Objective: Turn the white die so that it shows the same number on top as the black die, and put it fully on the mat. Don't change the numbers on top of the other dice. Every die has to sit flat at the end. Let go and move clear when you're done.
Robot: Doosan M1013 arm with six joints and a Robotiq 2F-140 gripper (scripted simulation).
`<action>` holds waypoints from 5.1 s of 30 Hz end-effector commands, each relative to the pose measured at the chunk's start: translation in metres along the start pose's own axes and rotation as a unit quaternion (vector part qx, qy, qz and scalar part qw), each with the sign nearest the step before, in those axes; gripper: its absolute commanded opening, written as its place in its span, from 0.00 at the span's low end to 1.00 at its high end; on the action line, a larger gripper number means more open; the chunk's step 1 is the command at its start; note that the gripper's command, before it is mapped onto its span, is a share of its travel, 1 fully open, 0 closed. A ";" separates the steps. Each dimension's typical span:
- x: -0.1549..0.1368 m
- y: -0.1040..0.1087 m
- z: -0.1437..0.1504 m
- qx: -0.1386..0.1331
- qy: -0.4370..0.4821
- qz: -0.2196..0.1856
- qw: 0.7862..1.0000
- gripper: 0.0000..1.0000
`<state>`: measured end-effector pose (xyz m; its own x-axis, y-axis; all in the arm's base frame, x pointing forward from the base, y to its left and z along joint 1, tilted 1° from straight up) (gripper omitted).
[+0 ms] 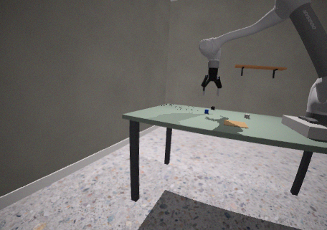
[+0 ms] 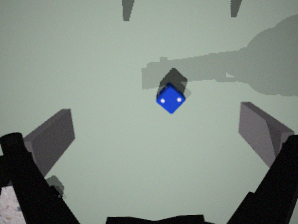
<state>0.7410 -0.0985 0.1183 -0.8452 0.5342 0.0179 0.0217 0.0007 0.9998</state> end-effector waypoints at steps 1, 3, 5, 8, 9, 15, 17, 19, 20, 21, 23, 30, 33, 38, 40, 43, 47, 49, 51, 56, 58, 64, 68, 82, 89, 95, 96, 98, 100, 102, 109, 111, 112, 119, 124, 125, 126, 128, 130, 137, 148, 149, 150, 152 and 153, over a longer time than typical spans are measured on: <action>0.028 0.008 -0.035 -0.001 -0.012 -0.003 1.000 1.00; 0.053 0.011 -0.060 -0.001 -0.021 -0.003 1.000 1.00; 0.053 0.011 -0.060 -0.001 -0.021 -0.003 1.000 1.00; 0.106 0.010 -0.108 -0.001 -0.041 -0.003 0.999 1.00; 0.113 0.011 -0.115 -0.001 -0.041 -0.003 0.999 1.00; 0.175 0.005 -0.159 -0.001 -0.059 -0.003 0.998 1.00; 0.200 0.001 -0.175 -0.001 -0.066 -0.003 0.998 1.00; 0.218 -0.002 -0.185 -0.001 -0.072 -0.003 0.997 1.00; 0.218 -0.002 -0.185 -0.001 -0.072 -0.003 0.997 1.00; 0.218 -0.002 -0.185 -0.001 -0.072 -0.003 0.997 1.00; 0.229 -0.004 -0.192 -0.001 -0.075 -0.003 0.997 1.00; 0.235 -0.005 -0.195 -0.001 -0.076 -0.003 0.997 1.00; 0.235 -0.005 -0.195 -0.001 -0.076 -0.003 0.997 1.00; 0.235 -0.005 -0.195 -0.001 -0.076 -0.003 0.997 1.00; 0.235 -0.005 -0.195 -0.001 -0.076 -0.003 0.997 1.00; 0.235 -0.006 -0.195 -0.001 -0.085 -0.003 0.996 1.00; 0.235 -0.009 -0.195 -0.001 -0.157 -0.002 0.988 1.00; 0.235 -0.011 -0.195 -0.001 -0.212 -0.002 0.977 1.00; 0.235 -0.013 -0.195 -0.001 -0.249 -0.002 0.969 1.00; 0.235 -0.015 -0.195 -0.002 -0.305 -0.002 0.952 1.00; 0.235 -0.018 -0.195 -0.002 -0.357 -0.002 0.934 1.00; 0.235 -0.022 -0.195 -0.002 -0.452 -0.002 0.892 1.00; 0.234 -0.025 -0.195 -0.002 -0.526 -0.002 0.851 1.00; 0.234 -0.035 -0.195 -0.003 -0.704 -0.001 0.711 1.00; 0.235 -0.038 -0.196 -0.003 -0.759 -0.001 0.651 1.00; 0.235 -0.038 -0.196 -0.003 -0.759 -0.001 0.651 0.35; 0.235 -0.038 -0.196 -0.003 -0.759 -0.001 0.651 0.35; 0.235 -0.038 -0.196 -0.003 -0.759 -0.001 0.651 0.35; 0.235 -0.038 -0.196 -0.003 -0.759 -0.001 0.651 0.35; 0.235 -0.038 -0.196 -0.003 -0.759 -0.001 0.651 0.35; 0.235 -0.038 -0.196 -0.003 -0.759 -0.001 0.651 0.35; 0.235 -0.038 -0.196 -0.003 -0.759 -0.001 0.651 0.35; 0.235 -0.038 -0.196 -0.003 -0.759 -0.001 0.651 0.35; 0.235 -0.038 -0.196 -0.003 -0.759 -0.001 0.651 0.35; 0.235 -0.038 -0.196 -0.003 -0.759 -0.001 0.651 0.35; 0.235 -0.038 -0.196 -0.003 -0.759 -0.001 0.651 0.35; 0.235 -0.038 -0.196 -0.003 -0.759 -0.001 0.651 0.35; 0.235 -0.038 -0.196 -0.003 -0.759 -0.001 0.651 0.35; 0.235 -0.038 -0.196 -0.003 -0.759 -0.001 0.651 0.35; 0.235 -0.041 -0.196 -0.003 -0.759 -0.001 0.651 0.35; 0.234 -0.051 -0.195 -0.003 -0.759 -0.001 0.651 0.35; 0.234 -0.052 -0.195 -0.003 -0.759 -0.001 0.651 0.35; 0.234 -0.054 -0.195 -0.003 -0.759 -0.001 0.651 0.35; 0.234 -0.057 -0.195 -0.003 -0.759 -0.001 0.651 0.35; 0.234 -0.059 -0.195 -0.003 -0.759 -0.001 0.651 0.35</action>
<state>0.4399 -0.1391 0.0752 0.6588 0.7523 -0.0065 0.0117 -0.0016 0.9999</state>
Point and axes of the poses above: the point where the finger pads meet when closed, its own y axis back along the fingers, its own z axis across the jaws, x = y × z, the point moved 3 cm from there along y, back along the fingers, and after that the axes turned 10 degrees about y, right-handed, at the moved point
